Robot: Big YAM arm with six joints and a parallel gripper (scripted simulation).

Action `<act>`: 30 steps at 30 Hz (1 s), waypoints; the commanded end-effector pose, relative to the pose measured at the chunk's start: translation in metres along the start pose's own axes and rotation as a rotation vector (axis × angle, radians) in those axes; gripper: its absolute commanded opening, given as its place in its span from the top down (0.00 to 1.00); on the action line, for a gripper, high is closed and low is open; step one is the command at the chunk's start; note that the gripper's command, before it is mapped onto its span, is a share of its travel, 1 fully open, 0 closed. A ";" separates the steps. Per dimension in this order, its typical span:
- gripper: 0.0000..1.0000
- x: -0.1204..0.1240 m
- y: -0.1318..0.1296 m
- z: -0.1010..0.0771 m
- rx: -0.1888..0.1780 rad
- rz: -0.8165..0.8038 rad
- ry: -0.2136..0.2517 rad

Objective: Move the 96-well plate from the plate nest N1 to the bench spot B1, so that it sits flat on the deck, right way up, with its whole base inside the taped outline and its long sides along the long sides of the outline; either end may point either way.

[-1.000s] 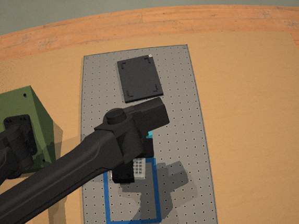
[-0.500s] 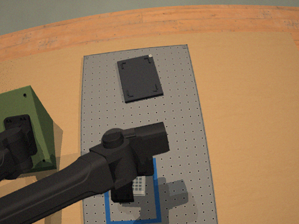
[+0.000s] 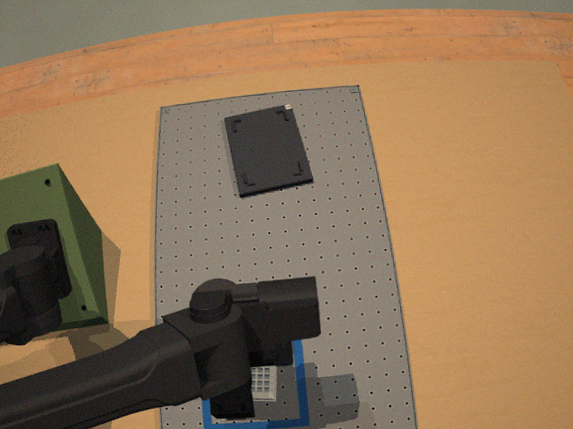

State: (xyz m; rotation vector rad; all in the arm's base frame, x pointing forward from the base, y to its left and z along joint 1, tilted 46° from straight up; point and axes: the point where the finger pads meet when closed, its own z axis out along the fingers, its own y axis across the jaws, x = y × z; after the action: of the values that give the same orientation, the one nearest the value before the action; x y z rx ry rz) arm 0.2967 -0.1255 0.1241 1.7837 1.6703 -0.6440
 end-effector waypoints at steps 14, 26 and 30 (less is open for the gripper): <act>1.00 0.002 0.005 -0.010 -0.021 -0.031 0.003; 1.00 0.004 0.003 -0.009 -0.017 -0.029 0.003; 1.00 0.005 0.002 -0.002 -0.014 -0.031 0.002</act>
State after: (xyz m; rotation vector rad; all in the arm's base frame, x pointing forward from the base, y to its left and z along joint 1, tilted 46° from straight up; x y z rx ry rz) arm 0.2956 -0.1244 0.1204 1.7751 1.6884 -0.6571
